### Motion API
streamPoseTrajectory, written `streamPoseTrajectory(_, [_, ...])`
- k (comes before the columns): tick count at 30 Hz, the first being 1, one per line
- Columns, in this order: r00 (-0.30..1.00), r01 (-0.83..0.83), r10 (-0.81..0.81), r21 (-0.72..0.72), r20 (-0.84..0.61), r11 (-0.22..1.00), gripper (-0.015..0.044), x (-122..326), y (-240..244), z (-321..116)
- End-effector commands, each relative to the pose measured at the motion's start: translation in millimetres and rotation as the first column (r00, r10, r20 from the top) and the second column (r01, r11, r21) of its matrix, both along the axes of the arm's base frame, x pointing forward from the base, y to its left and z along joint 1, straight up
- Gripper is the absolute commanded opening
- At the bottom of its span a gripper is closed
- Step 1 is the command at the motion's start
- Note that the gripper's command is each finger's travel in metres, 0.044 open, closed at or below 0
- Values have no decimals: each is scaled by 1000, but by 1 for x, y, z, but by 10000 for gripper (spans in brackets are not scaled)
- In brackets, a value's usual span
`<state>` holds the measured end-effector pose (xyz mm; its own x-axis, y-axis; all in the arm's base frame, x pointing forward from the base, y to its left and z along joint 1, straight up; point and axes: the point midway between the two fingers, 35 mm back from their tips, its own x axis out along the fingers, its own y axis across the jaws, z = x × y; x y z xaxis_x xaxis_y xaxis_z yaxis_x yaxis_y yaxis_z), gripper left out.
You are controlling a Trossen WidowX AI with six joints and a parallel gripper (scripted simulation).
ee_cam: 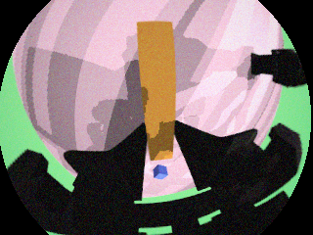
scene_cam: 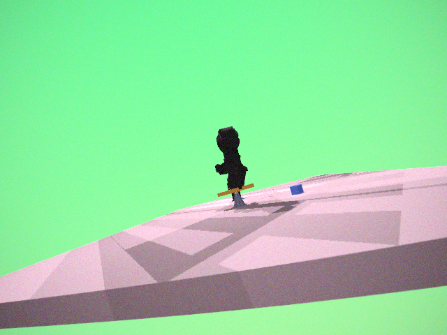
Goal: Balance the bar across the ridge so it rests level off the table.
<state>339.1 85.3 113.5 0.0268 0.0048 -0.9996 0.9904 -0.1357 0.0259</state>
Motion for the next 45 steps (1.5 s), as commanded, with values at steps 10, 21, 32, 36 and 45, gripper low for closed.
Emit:
streamPoseTrajectory(10, [1000,0,0,2,0,1000,0,0,0,-2])
streamPoseTrajectory(21, [1000,0,0,2,0,1000,0,0,0,-3])
streamPoseTrajectory(32, [1000,0,0,2,0,1000,0,0,0,-4])
streamPoseTrajectory(36, [1000,0,0,2,0,1000,0,0,0,-4])
streamPoseTrajectory(45, [1000,0,0,2,0,1000,0,0,0,-5])
